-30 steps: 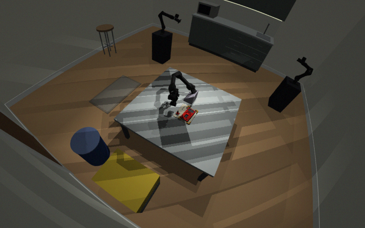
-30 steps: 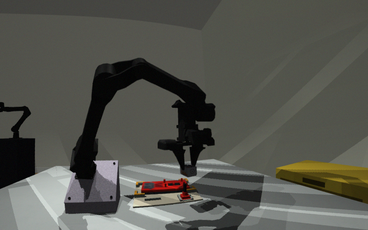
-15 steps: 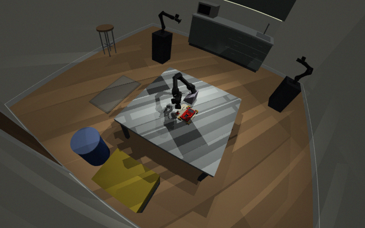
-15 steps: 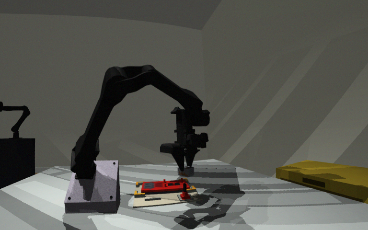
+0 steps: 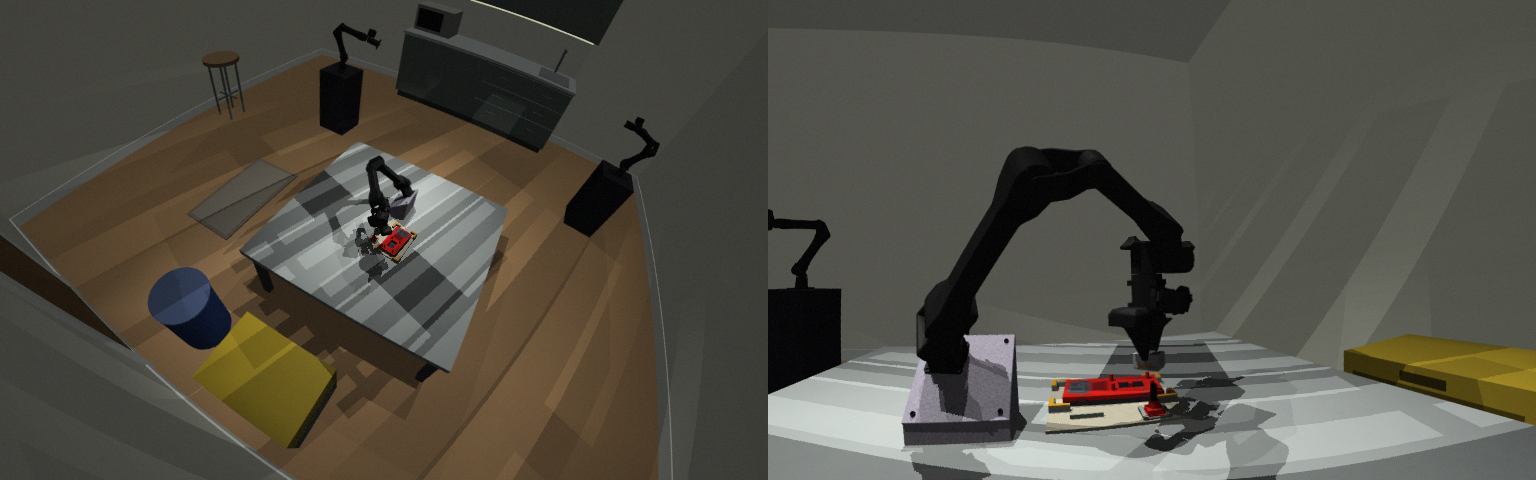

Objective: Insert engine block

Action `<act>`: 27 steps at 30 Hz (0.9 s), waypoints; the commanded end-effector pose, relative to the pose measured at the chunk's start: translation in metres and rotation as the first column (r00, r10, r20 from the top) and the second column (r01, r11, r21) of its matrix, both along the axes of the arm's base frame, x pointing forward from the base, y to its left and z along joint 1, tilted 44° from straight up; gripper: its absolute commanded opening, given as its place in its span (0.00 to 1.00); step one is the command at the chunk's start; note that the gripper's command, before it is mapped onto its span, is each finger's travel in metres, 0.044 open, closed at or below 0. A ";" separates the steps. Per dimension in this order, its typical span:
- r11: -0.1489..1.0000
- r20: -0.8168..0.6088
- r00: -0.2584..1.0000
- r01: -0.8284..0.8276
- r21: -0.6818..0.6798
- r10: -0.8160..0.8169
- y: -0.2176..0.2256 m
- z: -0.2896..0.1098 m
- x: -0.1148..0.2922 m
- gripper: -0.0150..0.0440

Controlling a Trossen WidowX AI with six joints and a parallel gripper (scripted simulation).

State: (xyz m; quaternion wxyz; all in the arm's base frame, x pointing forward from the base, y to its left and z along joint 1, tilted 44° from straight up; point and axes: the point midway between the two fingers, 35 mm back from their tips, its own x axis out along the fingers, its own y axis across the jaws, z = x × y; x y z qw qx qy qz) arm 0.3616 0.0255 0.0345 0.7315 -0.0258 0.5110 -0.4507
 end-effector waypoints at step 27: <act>0.910 -0.397 0.827 -0.411 0.056 0.398 0.038 -0.088 -0.014 0.25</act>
